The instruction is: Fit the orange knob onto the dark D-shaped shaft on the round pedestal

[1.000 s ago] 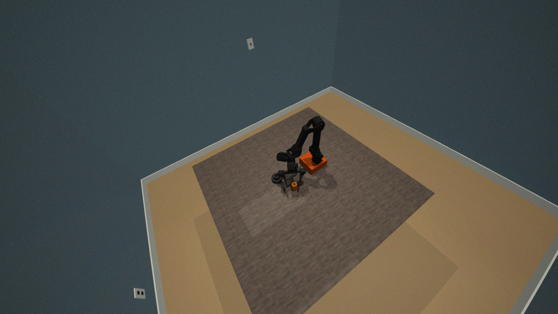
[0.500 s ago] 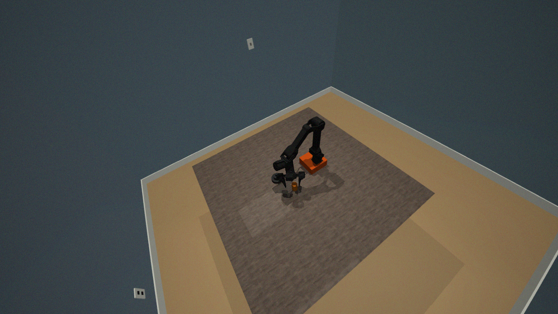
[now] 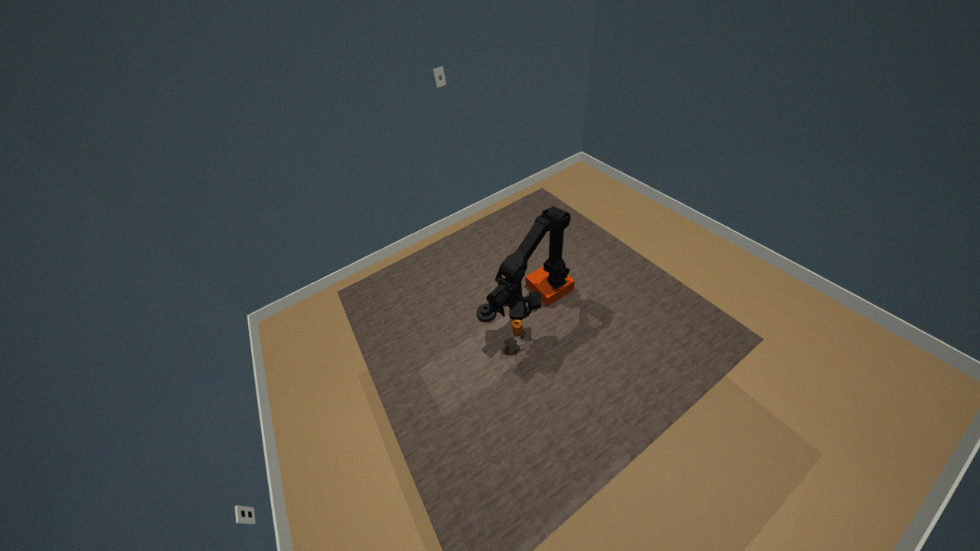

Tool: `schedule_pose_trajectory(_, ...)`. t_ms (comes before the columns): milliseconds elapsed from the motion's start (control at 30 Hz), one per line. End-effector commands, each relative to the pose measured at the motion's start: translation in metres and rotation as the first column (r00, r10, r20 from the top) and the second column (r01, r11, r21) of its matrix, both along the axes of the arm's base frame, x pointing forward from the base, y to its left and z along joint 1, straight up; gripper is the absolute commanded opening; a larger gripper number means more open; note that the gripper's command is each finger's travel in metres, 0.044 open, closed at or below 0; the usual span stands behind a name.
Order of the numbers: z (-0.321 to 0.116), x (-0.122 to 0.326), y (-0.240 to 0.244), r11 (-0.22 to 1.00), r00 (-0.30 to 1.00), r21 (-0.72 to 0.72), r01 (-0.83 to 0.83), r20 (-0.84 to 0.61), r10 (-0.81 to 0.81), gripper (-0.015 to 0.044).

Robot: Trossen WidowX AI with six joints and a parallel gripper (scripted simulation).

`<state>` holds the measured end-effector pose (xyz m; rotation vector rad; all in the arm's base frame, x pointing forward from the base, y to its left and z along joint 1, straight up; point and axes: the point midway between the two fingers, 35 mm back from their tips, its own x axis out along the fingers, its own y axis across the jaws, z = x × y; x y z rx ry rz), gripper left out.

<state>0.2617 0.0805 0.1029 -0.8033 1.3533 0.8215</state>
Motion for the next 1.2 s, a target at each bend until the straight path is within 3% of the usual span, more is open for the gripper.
schedule_pose_trajectory(0,0.002,-0.001,-0.001,1.0,1.0,-0.031,-0.002,-0.013,0.002,0.044)
schedule_pose_trajectory(167,0.002,-0.001,-0.001,0.999,1.0,-0.031,0.013,-0.013,-0.014,0.044)
schedule_pose_trajectory(300,0.001,-0.001,-0.001,0.948,0.947,-0.022,0.319,-0.017,-0.319,0.044)
schedule_pose_trajectory(467,0.001,-0.002,-0.001,0.696,0.696,-0.012,0.718,-0.027,-0.718,0.044)
schedule_pose_trajectory(567,0.001,-0.002,-0.001,0.526,0.525,-0.009,0.851,-0.034,-0.85,0.044)
schedule_pose_trajectory(1033,0.001,-0.002,-0.001,0.513,0.512,-0.009,0.859,-0.034,-0.858,0.044)
schedule_pose_trajectory(1167,-0.031,-0.001,-0.001,0.513,0.512,-0.009,0.859,-0.034,-0.858,0.044)
